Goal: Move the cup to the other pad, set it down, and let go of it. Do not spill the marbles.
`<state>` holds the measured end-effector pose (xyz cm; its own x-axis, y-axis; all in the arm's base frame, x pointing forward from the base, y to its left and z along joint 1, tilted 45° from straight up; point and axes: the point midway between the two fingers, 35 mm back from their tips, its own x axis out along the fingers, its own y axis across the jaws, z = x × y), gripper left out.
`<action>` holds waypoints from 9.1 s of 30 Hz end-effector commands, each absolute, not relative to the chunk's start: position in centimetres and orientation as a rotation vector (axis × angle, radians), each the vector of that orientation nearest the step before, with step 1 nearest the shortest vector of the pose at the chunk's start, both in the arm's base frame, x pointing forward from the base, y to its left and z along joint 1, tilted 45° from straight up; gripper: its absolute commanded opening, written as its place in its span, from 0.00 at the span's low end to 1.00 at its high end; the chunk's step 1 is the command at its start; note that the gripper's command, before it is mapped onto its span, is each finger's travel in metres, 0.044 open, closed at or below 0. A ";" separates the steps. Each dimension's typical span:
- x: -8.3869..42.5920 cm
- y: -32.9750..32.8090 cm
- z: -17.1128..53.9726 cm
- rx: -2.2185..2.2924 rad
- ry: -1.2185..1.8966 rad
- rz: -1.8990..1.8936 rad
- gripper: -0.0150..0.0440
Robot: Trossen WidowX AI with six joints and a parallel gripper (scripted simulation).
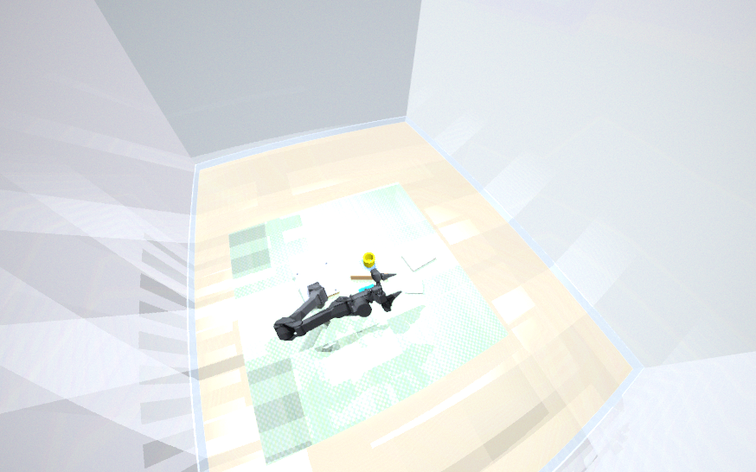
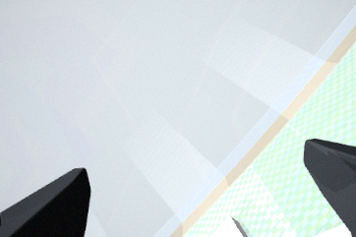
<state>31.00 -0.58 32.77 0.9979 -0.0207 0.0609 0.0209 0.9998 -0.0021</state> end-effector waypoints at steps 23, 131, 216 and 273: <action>35.1 5.6 4.8 0.805 0.835 -1.096 0.54; 32.0 7.7 -0.8 0.647 0.593 -1.511 0.25; 27.0 1.6 8.0 0.639 0.592 -1.514 0.25; 23.4 -4.4 11.3 0.636 0.592 -1.515 0.25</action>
